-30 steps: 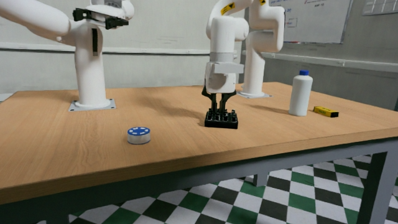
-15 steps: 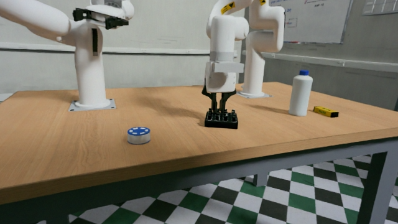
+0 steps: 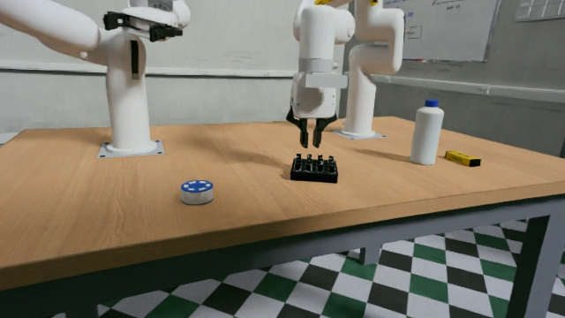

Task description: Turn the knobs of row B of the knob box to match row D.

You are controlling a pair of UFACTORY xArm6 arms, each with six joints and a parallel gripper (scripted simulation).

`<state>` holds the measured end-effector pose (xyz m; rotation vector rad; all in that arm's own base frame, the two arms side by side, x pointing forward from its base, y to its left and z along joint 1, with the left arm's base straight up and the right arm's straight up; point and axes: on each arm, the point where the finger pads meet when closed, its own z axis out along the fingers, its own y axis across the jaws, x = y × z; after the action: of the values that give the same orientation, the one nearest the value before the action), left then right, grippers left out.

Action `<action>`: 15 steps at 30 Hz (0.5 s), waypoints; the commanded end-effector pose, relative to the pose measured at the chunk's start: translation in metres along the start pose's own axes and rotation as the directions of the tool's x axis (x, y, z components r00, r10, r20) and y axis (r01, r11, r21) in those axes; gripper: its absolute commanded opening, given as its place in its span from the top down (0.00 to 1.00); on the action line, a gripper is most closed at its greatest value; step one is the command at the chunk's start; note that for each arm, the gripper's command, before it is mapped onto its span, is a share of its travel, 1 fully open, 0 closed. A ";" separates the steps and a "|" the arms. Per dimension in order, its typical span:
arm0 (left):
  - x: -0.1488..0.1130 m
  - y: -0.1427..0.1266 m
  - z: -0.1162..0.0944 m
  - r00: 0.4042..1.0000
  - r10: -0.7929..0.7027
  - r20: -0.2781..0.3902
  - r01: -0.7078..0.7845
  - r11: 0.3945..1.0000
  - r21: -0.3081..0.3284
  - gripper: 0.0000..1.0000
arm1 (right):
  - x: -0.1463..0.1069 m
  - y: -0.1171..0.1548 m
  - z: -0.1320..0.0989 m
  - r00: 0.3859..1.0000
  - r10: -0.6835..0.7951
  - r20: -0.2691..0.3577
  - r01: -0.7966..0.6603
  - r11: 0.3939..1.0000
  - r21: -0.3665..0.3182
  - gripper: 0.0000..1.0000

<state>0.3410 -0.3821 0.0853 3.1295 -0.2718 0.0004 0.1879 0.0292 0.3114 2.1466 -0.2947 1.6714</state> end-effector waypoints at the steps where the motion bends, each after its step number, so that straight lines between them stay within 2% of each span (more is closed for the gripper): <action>1: 0.001 0.001 -0.003 1.000 0.000 -0.003 0.000 1.000 -0.003 0.00 | 0.001 0.000 0.000 1.000 0.001 0.001 -0.001 1.000 0.000 0.00; 8: -0.003 0.003 -0.013 1.000 0.000 -0.003 0.000 1.000 -0.003 0.00 | 0.001 0.000 0.000 1.000 0.001 0.001 -0.001 1.000 0.000 0.00; 15: -0.023 0.011 -0.054 1.000 0.000 -0.003 0.000 1.000 -0.003 0.00 | 0.001 0.000 0.000 1.000 0.001 0.001 -0.001 1.000 0.000 0.00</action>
<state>0.3277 -0.3851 0.1130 3.1300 -0.2719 -0.0008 0.1879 0.0292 0.3114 2.1466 -0.2947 1.6714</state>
